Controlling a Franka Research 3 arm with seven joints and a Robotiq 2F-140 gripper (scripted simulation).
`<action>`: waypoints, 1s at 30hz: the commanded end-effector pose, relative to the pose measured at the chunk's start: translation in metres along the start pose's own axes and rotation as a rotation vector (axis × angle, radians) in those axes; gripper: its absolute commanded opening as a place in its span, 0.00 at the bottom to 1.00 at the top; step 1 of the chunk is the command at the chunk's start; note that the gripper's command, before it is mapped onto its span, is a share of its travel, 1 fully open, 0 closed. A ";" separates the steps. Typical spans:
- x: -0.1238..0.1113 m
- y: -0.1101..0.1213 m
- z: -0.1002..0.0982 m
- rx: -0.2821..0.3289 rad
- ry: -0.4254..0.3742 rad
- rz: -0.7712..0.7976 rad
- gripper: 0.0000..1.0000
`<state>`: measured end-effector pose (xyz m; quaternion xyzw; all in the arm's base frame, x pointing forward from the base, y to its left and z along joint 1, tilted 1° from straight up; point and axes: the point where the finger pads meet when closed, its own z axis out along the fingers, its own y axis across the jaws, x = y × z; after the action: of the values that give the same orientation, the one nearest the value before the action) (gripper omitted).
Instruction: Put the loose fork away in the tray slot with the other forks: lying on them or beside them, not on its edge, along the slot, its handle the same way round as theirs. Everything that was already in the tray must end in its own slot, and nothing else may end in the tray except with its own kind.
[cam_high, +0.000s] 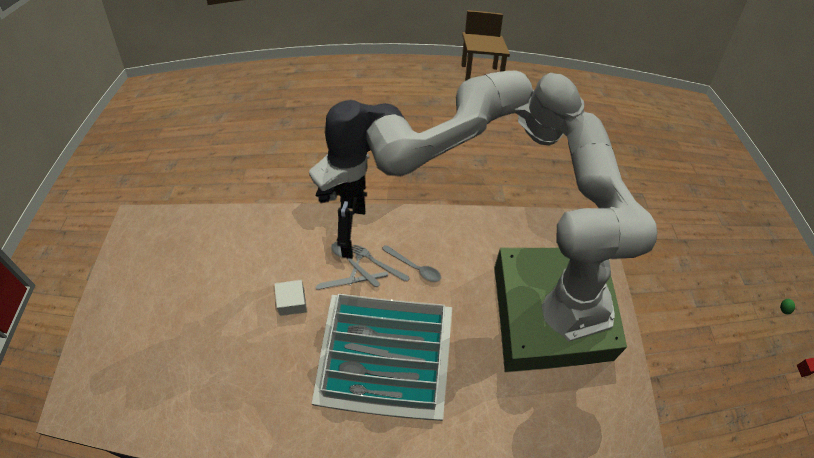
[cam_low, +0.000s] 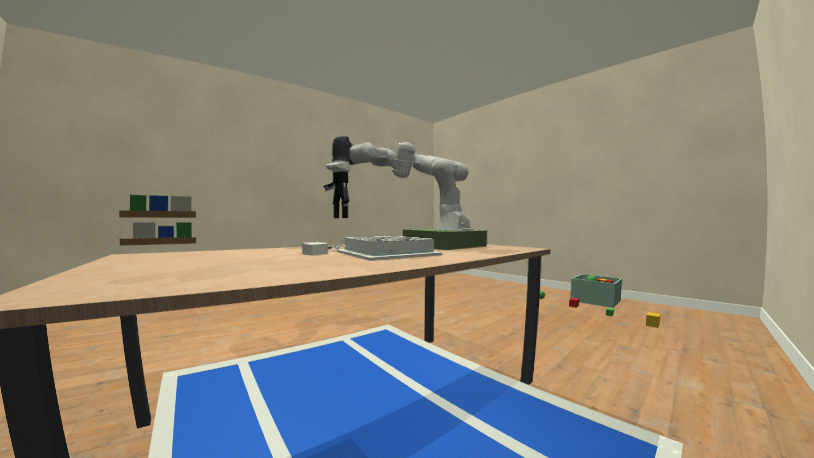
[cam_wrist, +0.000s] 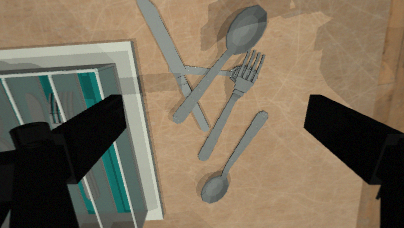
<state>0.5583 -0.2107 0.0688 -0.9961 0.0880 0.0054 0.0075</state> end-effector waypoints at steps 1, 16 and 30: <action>-0.014 0.010 0.000 0.000 0.011 0.167 1.00; -0.055 0.028 0.004 0.006 0.011 0.411 1.00; -0.057 0.028 0.005 0.006 0.011 0.421 1.00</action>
<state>0.4958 -0.2288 0.0632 -0.9617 0.2741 0.0040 0.0086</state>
